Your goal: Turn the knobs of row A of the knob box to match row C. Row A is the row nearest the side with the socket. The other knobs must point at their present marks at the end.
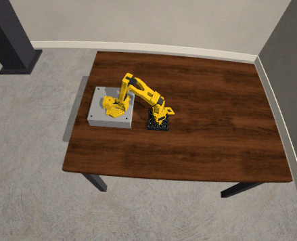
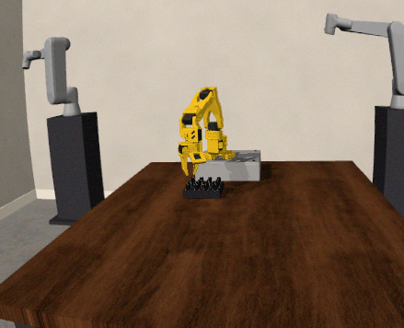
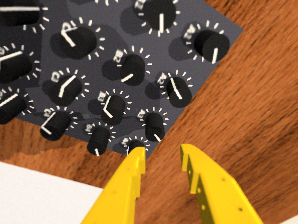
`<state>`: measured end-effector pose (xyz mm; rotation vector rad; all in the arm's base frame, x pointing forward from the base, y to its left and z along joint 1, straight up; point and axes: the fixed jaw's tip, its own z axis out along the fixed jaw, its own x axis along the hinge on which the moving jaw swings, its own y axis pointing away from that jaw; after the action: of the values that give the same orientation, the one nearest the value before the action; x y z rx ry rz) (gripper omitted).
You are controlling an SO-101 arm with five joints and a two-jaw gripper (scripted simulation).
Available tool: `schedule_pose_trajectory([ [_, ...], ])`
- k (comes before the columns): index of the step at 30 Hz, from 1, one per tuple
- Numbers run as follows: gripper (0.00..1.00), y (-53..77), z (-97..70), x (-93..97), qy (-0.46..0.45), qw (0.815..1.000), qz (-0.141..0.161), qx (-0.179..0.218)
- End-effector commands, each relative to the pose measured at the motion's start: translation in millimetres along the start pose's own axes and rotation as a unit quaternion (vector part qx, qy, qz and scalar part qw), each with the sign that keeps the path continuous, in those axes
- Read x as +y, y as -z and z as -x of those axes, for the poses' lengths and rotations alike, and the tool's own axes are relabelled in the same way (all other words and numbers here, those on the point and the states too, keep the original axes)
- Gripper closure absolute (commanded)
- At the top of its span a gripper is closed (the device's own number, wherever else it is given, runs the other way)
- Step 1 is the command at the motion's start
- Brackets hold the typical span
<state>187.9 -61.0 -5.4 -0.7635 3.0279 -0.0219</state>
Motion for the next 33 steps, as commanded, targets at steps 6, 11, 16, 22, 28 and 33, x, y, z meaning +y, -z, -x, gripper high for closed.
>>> schedule_pose_trajectory([
  [6,0.9,-5.0,-4.2,2.9,0.0,1.0,0.01,0.008],
  [11,0.9,-6.6,-5.5,3.8,0.0,1.0,0.01,0.008],
  [16,0.9,-9.3,-7.9,5.4,0.0,1.0,0.01,0.008],
  [22,0.9,-9.9,-8.4,5.8,0.0,1.0,0.01,0.008],
  [28,0.9,-9.4,-8.1,5.4,0.0,1.0,0.01,0.008],
  [33,0.9,-8.3,-7.5,4.8,0.0,1.0,0.01,0.008],
])
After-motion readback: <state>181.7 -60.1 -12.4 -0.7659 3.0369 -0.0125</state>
